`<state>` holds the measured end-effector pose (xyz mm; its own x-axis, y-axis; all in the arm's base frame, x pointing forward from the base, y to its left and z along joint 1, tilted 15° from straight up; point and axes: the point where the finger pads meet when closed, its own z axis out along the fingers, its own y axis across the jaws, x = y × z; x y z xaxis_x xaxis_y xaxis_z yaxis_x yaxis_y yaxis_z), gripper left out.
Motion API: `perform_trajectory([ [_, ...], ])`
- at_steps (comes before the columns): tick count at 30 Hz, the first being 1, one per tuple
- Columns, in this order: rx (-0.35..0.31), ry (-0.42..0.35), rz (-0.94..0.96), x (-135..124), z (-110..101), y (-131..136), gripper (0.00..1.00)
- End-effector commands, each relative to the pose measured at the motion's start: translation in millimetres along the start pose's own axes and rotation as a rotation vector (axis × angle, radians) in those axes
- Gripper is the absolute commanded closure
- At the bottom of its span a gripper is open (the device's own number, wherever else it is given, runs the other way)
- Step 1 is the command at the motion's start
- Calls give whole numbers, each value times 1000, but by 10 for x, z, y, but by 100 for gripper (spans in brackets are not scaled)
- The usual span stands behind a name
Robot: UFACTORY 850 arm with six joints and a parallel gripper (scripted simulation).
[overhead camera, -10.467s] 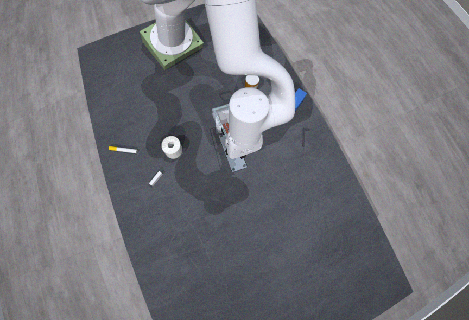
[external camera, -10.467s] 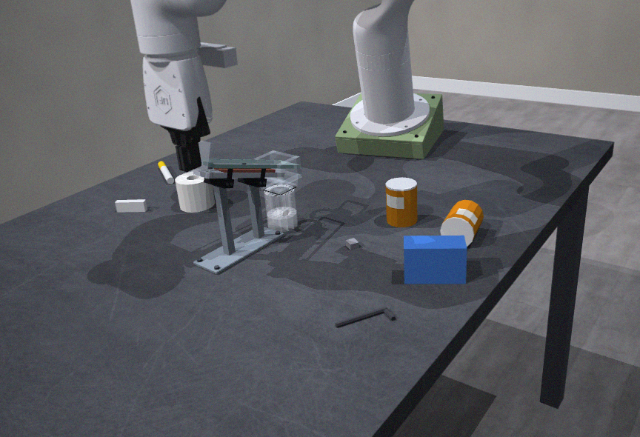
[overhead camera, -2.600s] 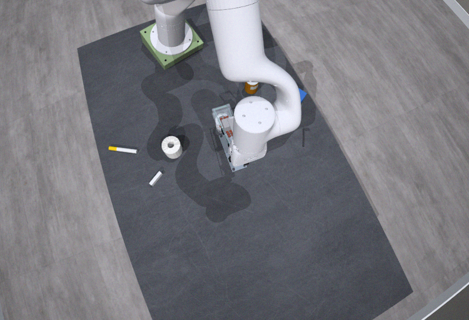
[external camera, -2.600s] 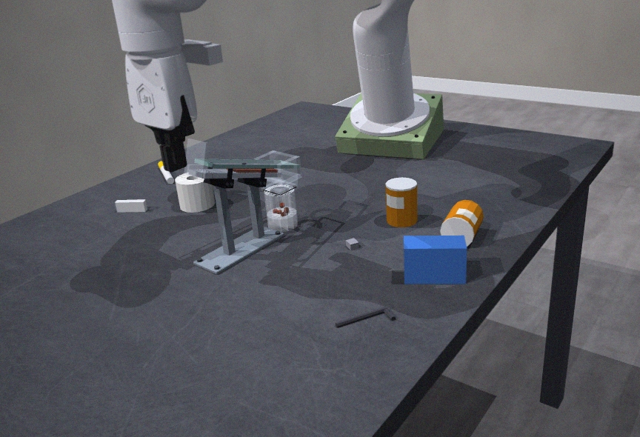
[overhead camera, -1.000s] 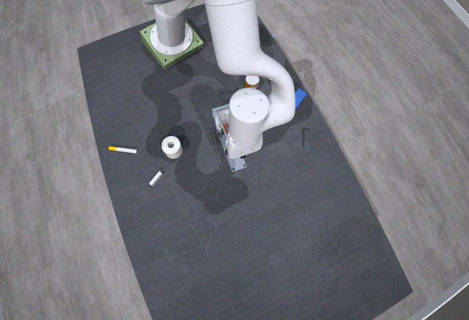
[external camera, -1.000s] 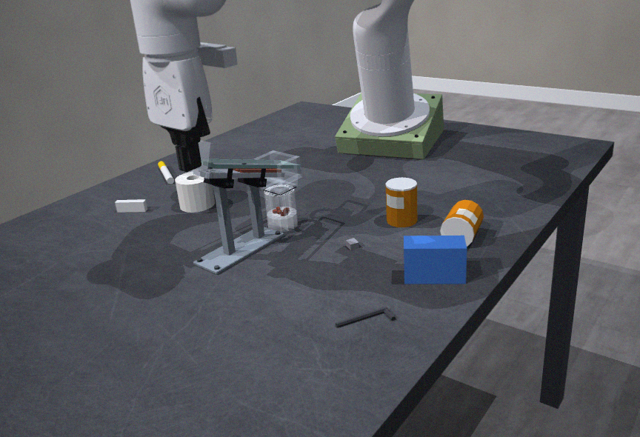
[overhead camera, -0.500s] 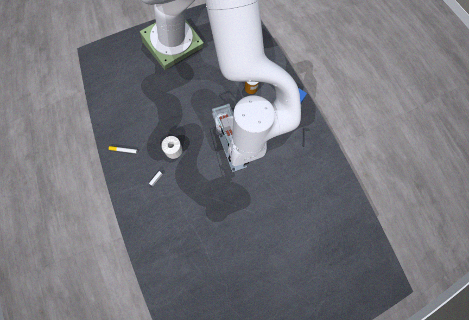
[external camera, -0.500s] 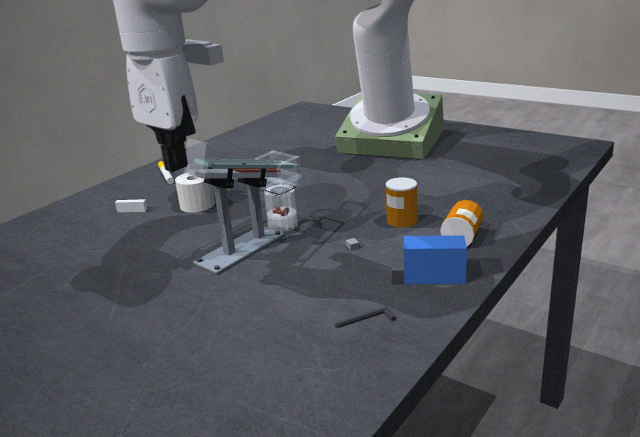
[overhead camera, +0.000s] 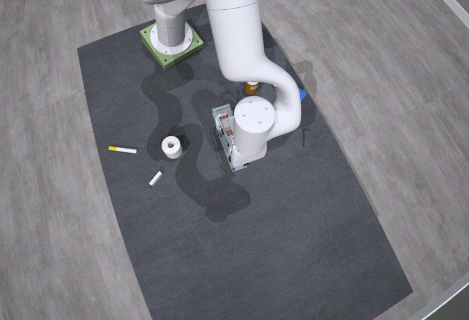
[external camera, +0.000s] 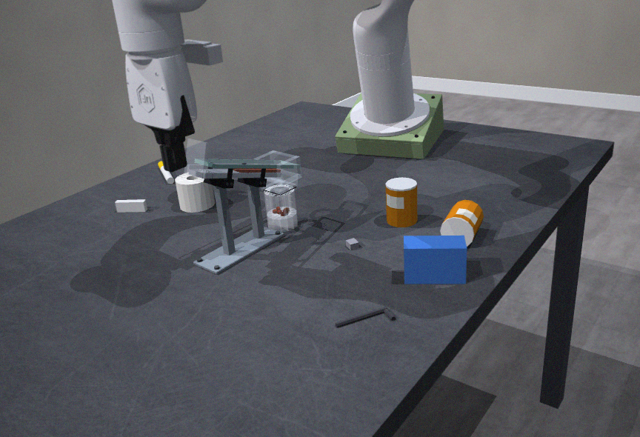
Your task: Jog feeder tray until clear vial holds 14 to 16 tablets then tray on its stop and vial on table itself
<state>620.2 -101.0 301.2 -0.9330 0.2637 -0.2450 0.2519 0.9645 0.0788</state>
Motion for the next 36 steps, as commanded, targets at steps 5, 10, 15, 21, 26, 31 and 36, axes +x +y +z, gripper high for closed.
perform_trajectory([
  [5,0,-2,0,33,4,1,100],
  [10,0,-2,0,116,33,1,100],
  [15,0,-2,0,216,68,1,100],
  [21,0,-2,0,259,83,1,100],
  [26,0,-2,0,265,85,1,100],
  [31,0,-2,0,266,86,1,100],
  [36,0,-2,0,125,36,1,100],
])
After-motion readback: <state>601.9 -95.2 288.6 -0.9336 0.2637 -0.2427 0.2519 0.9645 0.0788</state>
